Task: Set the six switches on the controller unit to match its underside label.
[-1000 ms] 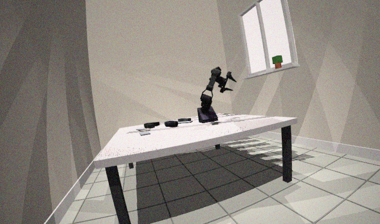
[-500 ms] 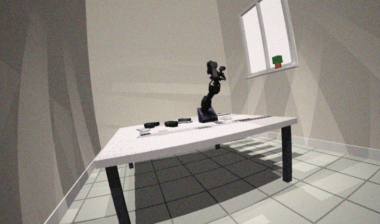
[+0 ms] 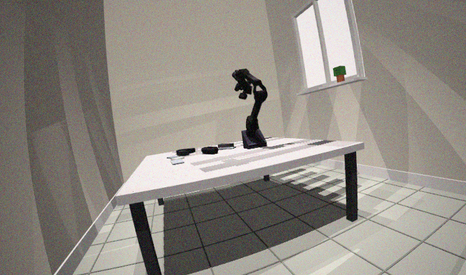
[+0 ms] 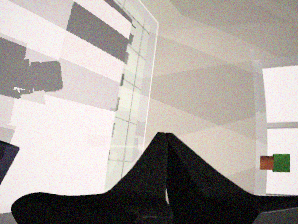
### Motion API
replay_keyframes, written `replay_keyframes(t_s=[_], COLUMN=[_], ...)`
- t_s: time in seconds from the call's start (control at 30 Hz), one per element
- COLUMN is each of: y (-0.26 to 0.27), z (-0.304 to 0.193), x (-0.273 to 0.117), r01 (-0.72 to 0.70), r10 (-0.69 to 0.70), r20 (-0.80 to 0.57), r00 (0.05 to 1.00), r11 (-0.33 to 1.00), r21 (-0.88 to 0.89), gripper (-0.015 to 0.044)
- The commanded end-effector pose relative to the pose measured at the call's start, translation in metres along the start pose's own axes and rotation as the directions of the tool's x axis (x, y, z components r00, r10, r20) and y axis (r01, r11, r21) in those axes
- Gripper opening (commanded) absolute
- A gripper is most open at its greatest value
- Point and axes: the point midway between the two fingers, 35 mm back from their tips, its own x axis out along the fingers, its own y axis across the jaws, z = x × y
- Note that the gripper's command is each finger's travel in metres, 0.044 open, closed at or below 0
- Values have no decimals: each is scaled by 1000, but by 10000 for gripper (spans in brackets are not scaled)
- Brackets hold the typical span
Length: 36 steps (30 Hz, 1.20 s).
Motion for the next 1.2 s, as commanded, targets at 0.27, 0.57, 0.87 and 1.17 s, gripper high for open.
replay_keyframes(t_s=[0.27,0.57,0.87,1.17], y=[73,180,303,445], z=[106,167,196,185], x=[-37,-64,-84,-100], r01=[-141,-319,-489,-631], r10=[150,342,501,615], r20=[163,160,60,-166], r00=[975,926,863,771], r11=[988,936,859,773], r21=[-67,-151,-152,-70], gripper=[0,0,0,0])
